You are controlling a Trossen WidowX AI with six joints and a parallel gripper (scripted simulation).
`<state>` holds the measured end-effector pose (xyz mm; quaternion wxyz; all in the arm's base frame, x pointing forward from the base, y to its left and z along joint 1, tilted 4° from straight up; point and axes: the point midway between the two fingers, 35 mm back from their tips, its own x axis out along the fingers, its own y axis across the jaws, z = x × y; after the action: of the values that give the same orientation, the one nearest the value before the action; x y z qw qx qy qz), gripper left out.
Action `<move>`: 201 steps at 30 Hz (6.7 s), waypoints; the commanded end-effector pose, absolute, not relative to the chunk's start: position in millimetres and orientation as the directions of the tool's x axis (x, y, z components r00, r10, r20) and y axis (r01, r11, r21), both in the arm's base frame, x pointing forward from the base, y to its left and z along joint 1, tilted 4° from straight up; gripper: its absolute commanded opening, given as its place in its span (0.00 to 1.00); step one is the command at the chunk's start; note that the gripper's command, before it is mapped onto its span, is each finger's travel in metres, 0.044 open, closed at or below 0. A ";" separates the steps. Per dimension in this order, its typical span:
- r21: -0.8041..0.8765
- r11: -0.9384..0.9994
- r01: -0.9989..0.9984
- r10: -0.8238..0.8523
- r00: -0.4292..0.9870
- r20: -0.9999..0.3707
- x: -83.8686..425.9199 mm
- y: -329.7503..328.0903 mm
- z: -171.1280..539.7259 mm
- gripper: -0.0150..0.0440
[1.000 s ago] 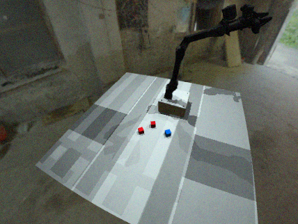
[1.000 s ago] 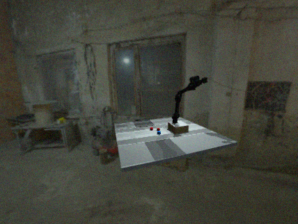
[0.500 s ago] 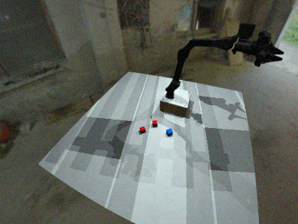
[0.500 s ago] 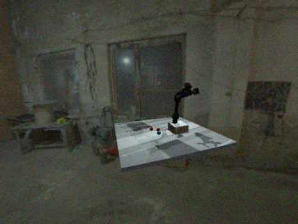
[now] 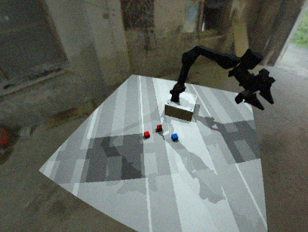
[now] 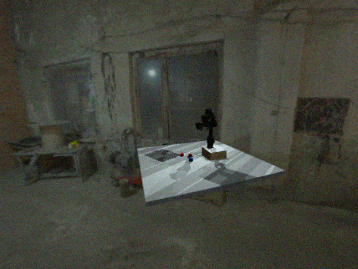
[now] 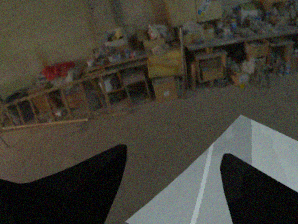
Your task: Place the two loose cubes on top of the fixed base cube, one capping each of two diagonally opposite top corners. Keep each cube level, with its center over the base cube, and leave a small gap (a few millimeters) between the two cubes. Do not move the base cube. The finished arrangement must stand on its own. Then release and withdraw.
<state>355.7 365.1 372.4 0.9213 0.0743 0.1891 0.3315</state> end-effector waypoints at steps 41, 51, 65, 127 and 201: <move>0.074 0.653 0.753 0.020 0.082 -0.996 342.3 -132.5 64.9 0.70; 0.051 0.591 0.805 0.050 0.026 -0.998 320.9 -148.1 47.4 0.70; 0.051 0.591 0.805 0.051 0.026 -0.998 321.8 -144.1 -20.7 0.70; 0.051 0.591 0.805 0.050 0.026 -0.998 323.8 -148.7 25.2 0.43; 0.068 0.960 0.272 0.064 0.024 -0.998 292.9 34.8 24.5 0.43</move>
<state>297.4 25.2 25.4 0.7017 0.1337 0.6940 -0.0906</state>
